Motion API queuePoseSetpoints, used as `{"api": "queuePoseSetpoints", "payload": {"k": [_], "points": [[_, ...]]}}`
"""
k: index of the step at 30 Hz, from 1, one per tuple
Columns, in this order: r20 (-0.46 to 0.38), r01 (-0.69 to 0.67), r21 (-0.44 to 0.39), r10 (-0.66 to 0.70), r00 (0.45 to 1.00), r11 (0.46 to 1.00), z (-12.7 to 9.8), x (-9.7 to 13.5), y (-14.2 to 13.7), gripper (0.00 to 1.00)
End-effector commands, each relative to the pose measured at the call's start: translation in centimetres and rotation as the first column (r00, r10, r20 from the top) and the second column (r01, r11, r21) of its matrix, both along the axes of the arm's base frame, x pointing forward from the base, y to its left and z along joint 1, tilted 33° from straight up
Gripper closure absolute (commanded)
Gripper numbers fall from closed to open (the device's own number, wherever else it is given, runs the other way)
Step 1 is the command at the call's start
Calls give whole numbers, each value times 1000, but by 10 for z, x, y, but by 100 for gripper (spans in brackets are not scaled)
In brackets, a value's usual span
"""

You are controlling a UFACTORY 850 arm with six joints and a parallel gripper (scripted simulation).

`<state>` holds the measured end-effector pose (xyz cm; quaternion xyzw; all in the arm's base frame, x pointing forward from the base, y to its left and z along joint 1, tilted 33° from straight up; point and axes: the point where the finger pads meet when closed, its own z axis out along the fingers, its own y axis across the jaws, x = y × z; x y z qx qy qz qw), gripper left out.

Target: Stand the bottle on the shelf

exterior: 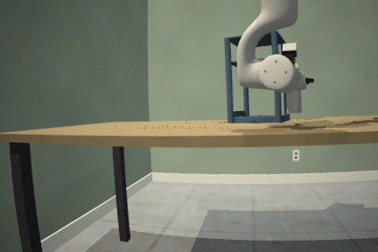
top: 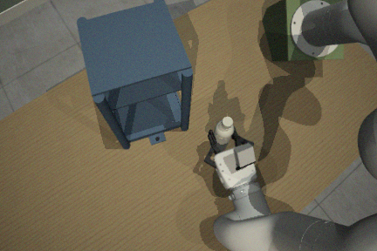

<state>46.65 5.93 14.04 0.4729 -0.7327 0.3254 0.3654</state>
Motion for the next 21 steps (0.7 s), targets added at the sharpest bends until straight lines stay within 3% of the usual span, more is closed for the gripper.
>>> {"api": "queuePoseSetpoints", "payload": {"k": [1, 21], "points": [[1, 0, 0, 0, 1000, 1000, -2, -1, -4, 100], [1, 0, 0, 0, 1000, 1000, -4, -1, -7, 100]]}}
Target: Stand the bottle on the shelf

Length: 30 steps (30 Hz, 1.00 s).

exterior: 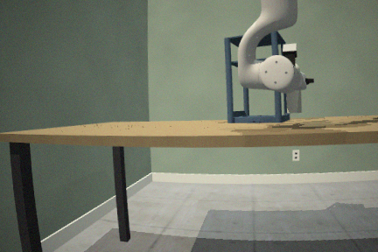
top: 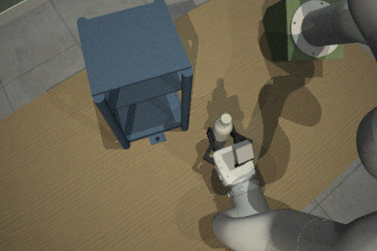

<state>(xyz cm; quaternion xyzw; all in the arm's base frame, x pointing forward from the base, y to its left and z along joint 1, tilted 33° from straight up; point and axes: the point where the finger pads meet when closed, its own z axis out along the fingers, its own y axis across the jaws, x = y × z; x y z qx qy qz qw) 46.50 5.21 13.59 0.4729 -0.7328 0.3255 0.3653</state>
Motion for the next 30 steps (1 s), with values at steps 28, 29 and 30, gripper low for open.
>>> {"api": "queuePoseSetpoints", "payload": {"k": [28, 29, 30], "points": [[1, 0, 0, 0, 1000, 1000, 6, 36, -13, 100], [1, 0, 0, 0, 1000, 1000, 6, 38, -14, 100], [1, 0, 0, 0, 1000, 1000, 6, 41, -15, 100]]}}
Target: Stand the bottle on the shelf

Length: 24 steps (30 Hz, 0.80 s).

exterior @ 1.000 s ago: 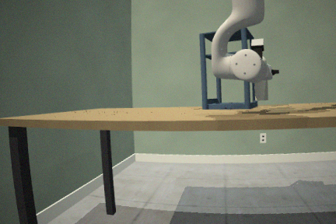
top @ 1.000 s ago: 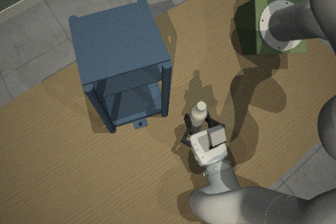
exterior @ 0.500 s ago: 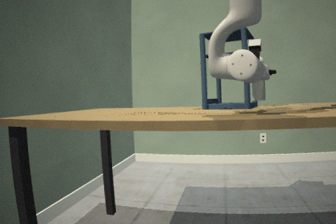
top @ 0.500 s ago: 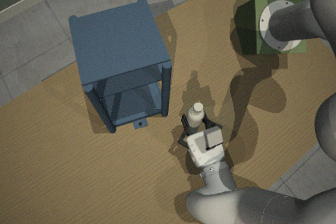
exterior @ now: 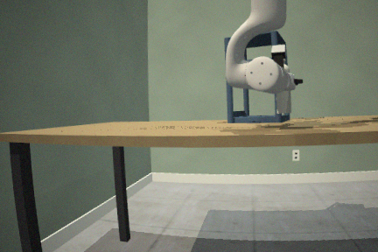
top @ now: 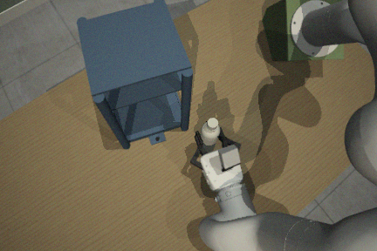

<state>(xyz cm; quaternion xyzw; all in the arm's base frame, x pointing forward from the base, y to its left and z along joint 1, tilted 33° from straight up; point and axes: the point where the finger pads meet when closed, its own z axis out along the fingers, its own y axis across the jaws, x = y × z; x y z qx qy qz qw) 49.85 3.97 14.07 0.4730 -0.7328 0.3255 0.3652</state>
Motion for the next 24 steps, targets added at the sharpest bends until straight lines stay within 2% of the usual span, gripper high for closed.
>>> {"api": "queuePoseSetpoints", "payload": {"k": [1, 24], "points": [[1, 1, 0, -1, 1000, 1000, 2, 10, -3, 100], [1, 1, 0, -1, 1000, 1000, 10, 64, -23, 100]]}}
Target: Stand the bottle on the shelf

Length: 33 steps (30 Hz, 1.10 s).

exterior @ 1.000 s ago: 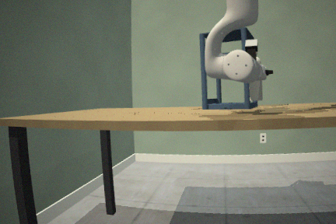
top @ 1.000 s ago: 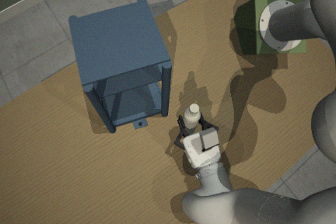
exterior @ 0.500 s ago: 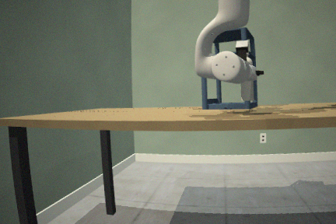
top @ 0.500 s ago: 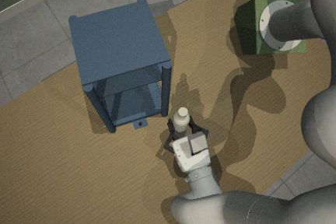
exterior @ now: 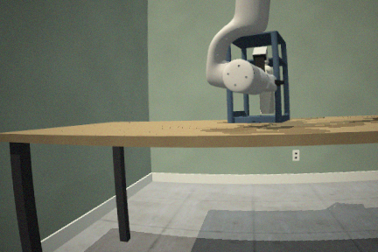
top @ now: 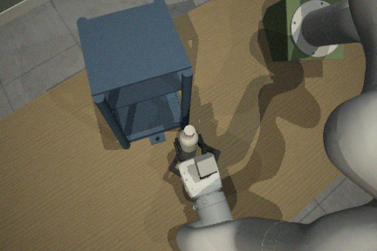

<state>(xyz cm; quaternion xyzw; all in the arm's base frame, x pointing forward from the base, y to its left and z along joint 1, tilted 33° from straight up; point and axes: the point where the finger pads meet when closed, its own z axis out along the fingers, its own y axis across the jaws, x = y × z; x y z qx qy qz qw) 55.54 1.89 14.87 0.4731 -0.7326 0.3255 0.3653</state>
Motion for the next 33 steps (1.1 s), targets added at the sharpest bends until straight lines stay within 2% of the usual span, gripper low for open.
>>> {"api": "queuePoseSetpoints", "payload": {"k": [1, 12, 33], "points": [[1, 1, 0, -1, 1000, 1000, 2, 10, -4, 100], [1, 1, 0, -1, 1000, 1000, 6, 38, -14, 100], [1, 1, 0, -1, 1000, 1000, 10, 64, -24, 100]]}}
